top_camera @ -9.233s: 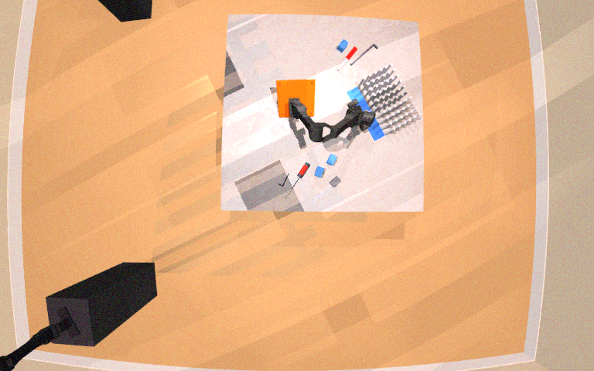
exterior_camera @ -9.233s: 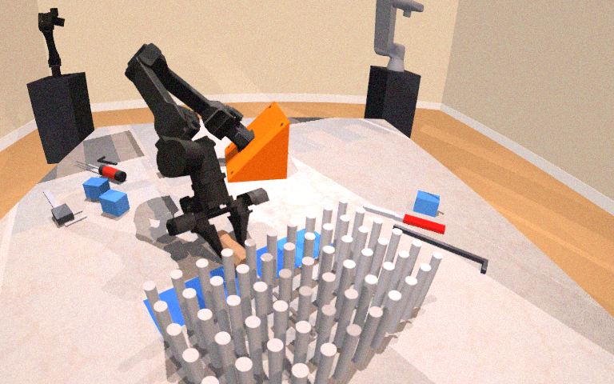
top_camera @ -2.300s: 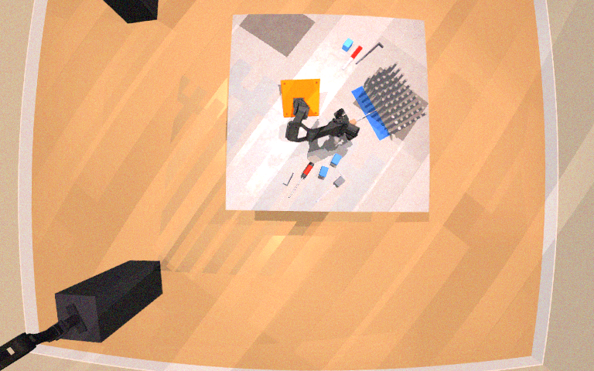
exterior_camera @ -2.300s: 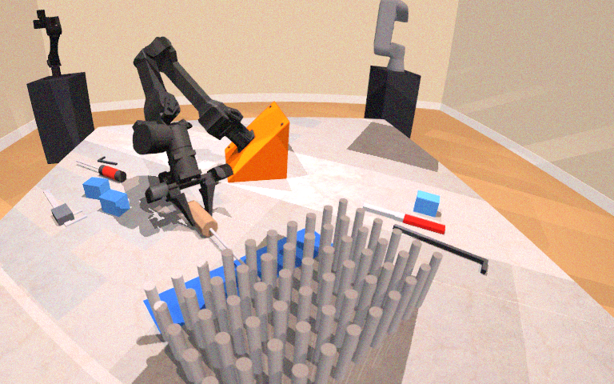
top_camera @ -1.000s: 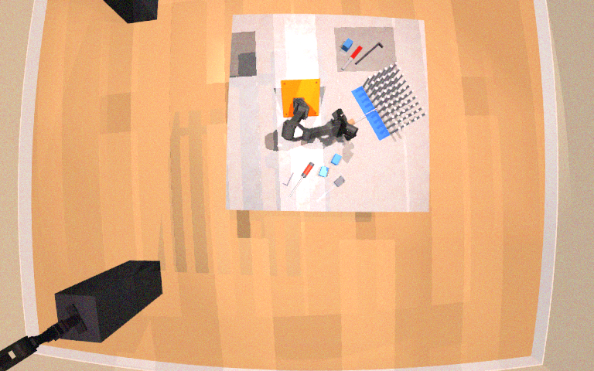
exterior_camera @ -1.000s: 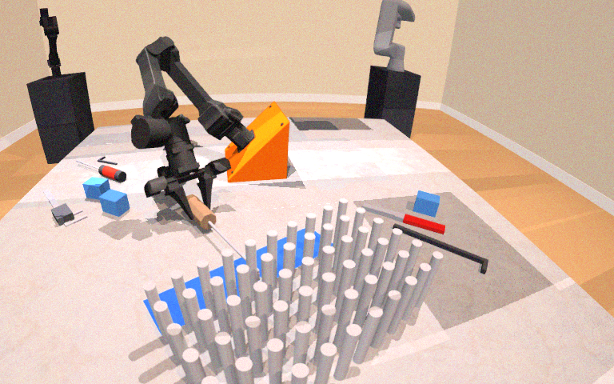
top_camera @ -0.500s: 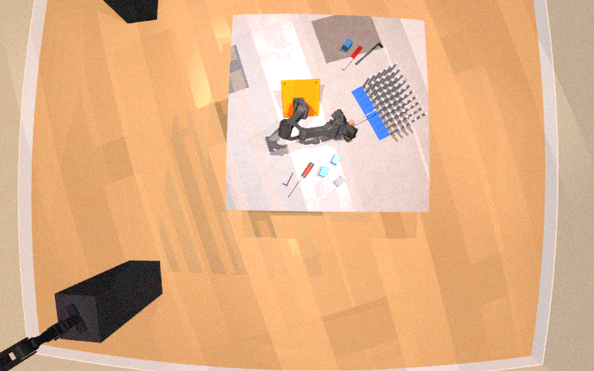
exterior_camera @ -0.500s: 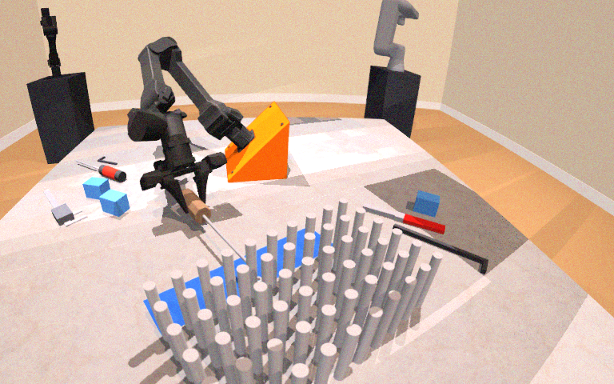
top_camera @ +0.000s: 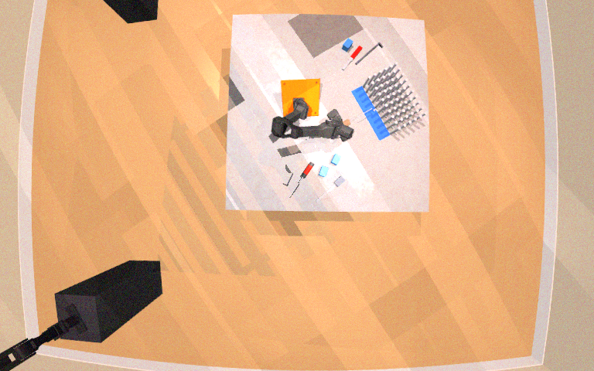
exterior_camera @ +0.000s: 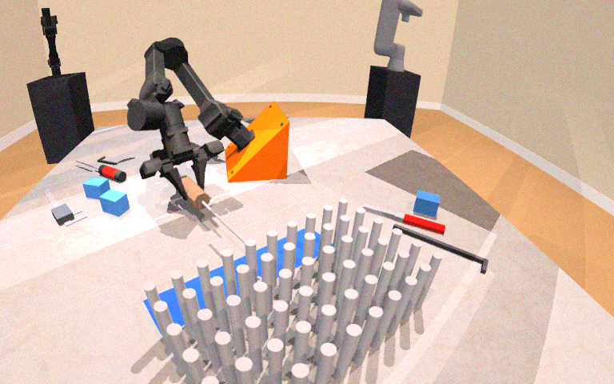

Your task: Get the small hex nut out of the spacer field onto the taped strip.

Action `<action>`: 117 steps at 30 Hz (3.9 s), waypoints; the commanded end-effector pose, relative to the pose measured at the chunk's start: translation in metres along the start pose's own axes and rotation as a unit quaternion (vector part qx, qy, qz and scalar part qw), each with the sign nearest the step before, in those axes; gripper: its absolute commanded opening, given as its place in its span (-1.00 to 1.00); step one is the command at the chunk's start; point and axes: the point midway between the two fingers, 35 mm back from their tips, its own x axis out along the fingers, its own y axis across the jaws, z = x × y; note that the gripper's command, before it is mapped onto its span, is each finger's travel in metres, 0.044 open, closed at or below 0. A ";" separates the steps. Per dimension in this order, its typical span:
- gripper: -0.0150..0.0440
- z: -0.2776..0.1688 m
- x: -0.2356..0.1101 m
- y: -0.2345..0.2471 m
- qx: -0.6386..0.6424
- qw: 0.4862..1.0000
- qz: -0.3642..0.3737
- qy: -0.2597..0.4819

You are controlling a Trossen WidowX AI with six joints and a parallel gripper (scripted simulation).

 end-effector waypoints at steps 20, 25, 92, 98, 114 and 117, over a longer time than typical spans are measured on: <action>-0.49 -0.065 -0.084 0.011 0.008 1.000 0.008 0.004; -0.49 -0.064 -0.081 0.008 -0.007 1.000 0.003 0.002; -0.49 -0.199 -0.072 -0.133 -0.867 0.488 0.014 0.103; -0.49 -0.205 -0.071 -0.147 -0.912 0.395 0.019 0.106; -0.49 -0.218 -0.070 -0.189 -0.985 0.129 0.036 0.109; -0.49 -0.220 -0.070 -0.197 -0.990 0.078 0.040 0.109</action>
